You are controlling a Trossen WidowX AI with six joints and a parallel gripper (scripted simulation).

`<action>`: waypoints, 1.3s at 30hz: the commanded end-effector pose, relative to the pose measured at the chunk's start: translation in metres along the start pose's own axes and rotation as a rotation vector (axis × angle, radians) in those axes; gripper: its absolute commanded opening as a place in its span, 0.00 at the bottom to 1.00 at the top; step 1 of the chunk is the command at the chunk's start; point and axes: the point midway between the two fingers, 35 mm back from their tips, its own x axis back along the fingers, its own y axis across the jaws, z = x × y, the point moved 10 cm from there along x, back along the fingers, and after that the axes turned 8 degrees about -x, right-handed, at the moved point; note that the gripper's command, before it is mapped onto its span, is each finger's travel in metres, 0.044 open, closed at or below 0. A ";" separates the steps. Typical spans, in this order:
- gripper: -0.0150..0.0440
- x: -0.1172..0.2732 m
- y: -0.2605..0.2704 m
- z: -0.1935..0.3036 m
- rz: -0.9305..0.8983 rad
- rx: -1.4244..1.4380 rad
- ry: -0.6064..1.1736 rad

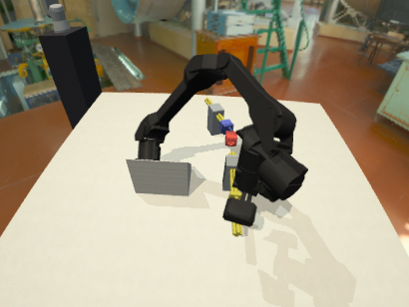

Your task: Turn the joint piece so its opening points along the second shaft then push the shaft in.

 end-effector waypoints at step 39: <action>1.00 -0.059 0.002 -0.010 0.080 -1.308 0.045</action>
